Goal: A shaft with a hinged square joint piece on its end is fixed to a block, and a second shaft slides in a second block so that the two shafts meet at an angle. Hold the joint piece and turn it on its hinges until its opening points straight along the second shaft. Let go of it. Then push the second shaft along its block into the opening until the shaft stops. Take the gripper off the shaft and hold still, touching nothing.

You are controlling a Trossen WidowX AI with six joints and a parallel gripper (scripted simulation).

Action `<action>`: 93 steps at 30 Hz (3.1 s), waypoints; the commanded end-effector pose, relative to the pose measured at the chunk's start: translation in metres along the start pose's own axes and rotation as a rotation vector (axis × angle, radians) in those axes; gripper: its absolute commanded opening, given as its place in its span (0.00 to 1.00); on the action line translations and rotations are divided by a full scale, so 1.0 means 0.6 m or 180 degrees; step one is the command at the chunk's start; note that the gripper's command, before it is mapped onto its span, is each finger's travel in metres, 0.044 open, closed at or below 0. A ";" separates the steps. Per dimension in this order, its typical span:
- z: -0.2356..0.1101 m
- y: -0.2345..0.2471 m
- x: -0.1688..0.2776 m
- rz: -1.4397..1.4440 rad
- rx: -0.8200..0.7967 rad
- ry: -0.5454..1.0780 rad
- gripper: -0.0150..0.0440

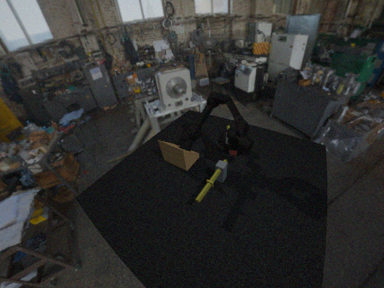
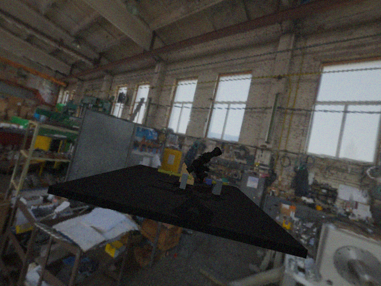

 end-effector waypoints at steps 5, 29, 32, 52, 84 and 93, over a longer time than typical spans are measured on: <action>0.000 0.000 0.000 -0.0003 0.0001 0.0002 1.00; -0.023 0.003 -0.054 -0.0015 -0.0017 0.1140 1.00; -0.031 0.003 -0.068 -0.0005 0.0069 0.1417 1.00; -0.078 -0.002 -0.076 0.0780 0.0299 0.1421 1.00; -0.252 0.019 -0.116 0.3872 0.1106 0.0947 1.00; -0.248 0.012 -0.090 0.4335 0.1055 0.0846 1.00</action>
Point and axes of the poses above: the point midway between the two fingers, 35 mm back from their tips, its own z axis out along the fingers, its own y axis across the jaws, x = y × z, the point moved 7 cm from there along -z, back along the fingers, and after that the axes turned 4 degrees about z, right-handed, at the moved point
